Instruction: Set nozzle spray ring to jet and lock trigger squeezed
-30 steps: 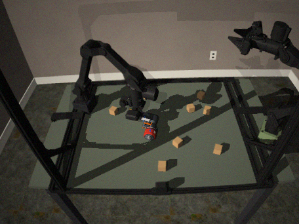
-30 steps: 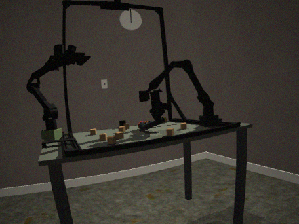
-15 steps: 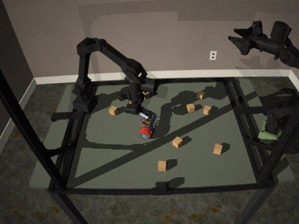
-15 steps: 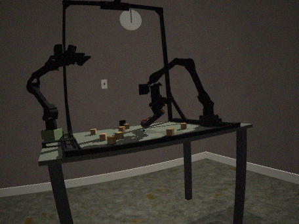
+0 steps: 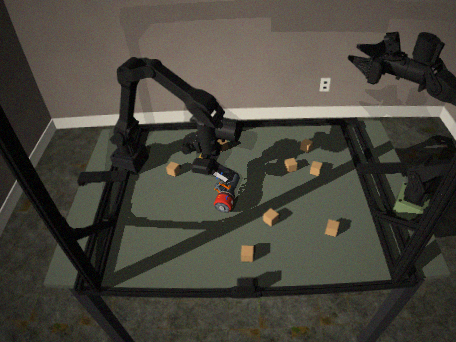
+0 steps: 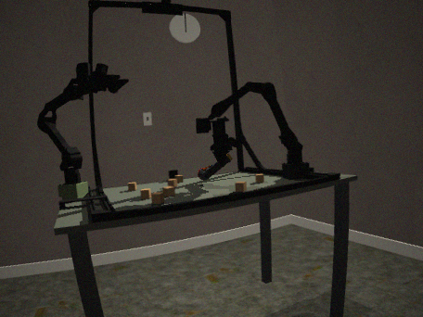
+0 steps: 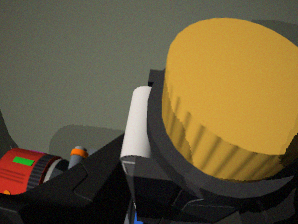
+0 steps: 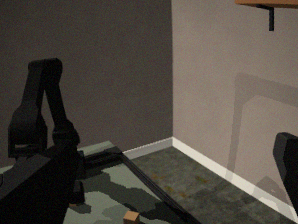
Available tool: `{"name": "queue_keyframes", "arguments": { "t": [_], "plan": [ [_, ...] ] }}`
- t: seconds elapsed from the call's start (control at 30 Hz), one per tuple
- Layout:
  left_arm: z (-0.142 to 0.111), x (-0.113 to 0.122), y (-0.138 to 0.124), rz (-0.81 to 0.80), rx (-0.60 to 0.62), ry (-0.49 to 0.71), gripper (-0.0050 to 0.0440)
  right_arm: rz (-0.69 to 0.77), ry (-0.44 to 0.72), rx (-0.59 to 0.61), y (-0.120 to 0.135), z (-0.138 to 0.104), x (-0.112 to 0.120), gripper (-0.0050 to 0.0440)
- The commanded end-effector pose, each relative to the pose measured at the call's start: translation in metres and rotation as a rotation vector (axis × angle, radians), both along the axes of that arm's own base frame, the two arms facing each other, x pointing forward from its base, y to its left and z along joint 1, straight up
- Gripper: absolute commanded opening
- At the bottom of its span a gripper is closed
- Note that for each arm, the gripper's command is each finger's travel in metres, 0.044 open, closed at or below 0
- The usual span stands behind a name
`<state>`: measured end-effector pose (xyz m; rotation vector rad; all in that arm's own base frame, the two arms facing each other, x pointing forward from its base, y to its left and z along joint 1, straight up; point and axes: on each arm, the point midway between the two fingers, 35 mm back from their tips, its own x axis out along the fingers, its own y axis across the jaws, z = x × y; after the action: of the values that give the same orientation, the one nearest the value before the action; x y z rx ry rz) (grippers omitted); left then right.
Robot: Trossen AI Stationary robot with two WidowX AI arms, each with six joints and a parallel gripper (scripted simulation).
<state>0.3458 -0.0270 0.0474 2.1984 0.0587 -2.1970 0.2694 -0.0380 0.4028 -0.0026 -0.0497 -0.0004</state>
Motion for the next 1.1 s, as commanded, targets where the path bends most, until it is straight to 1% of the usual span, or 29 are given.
{"name": "queue_keyframes", "arguments": {
  "t": [0.0,0.2,0.53,1.0,1.07],
  "plan": [
    [0.0,0.012,-0.002,-0.001,-0.008,-0.048,0.0,0.0,0.0,0.003,0.0,0.0,0.0,0.04],
    [-0.009,0.035,-0.004,0.017,-0.018,-0.14,0.0,0.0,0.0,0.003,0.0,0.0,0.0,0.04],
    [-0.013,0.047,-0.004,0.016,-0.02,-0.19,0.0,0.0,0.0,0.003,0.0,0.0,0.0,0.04],
    [-0.025,0.098,-0.003,0.002,-0.022,-0.41,0.0,0.0,0.0,0.003,0.0,0.0,0.0,0.04],
    [-0.025,0.098,-0.003,0.002,-0.022,-0.41,0.0,0.0,0.0,0.003,0.0,0.0,0.0,0.04]
  ]
}}
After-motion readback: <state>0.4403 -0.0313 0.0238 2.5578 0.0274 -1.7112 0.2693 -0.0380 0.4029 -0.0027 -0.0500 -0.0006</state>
